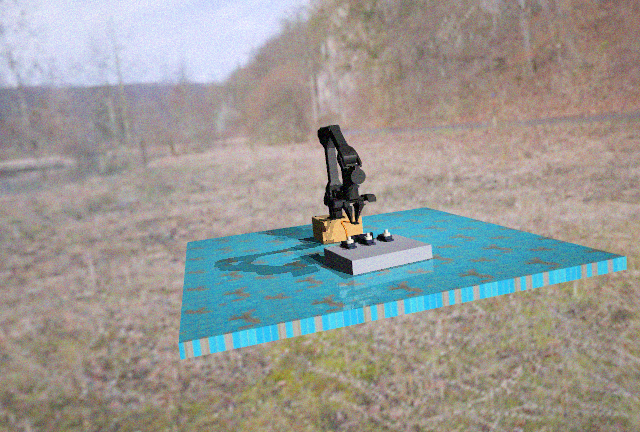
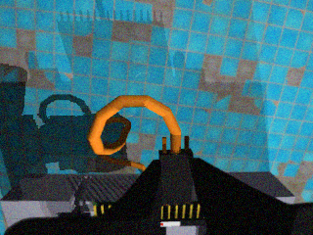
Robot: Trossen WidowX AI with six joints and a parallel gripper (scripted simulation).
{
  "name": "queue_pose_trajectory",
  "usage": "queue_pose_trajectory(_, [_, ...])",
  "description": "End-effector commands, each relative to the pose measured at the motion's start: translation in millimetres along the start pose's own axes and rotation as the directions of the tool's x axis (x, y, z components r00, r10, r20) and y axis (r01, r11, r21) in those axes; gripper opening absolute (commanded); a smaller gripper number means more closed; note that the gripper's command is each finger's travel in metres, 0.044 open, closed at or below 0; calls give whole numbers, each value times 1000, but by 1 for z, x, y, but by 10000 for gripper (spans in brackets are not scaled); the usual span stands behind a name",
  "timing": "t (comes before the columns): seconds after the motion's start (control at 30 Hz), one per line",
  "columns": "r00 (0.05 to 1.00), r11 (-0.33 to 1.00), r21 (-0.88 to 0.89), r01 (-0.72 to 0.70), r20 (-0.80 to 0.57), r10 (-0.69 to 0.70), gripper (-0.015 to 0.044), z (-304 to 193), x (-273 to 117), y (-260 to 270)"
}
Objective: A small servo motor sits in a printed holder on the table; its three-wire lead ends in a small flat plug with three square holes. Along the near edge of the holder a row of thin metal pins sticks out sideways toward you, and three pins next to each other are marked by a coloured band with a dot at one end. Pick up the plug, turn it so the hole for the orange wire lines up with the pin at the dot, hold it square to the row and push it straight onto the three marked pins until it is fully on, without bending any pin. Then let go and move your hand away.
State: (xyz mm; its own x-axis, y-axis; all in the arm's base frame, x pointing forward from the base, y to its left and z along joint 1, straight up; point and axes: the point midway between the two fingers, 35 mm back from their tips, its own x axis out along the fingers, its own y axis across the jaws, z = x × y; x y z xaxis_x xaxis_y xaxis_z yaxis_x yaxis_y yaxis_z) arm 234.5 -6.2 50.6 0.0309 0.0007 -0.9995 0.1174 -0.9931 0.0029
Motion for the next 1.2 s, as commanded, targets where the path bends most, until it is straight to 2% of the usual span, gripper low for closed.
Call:
queue_pose_trajectory(0.0, [1000, 1000, 32, 0, 9, 0, 0, 4, 15, -1])
queue_pose_trajectory(0.17, [1000, 999, 43, -1, 9, 0, 0, 6, 37, -2])
queue_pose_trajectory(0.63, [1000, 999, 43, 0, 6, 0, 0, -27, 32, -3])
queue_pose_trajectory(1.17, [1000, 999, 43, 0, 6, 0, 0, -34, 32, 0])
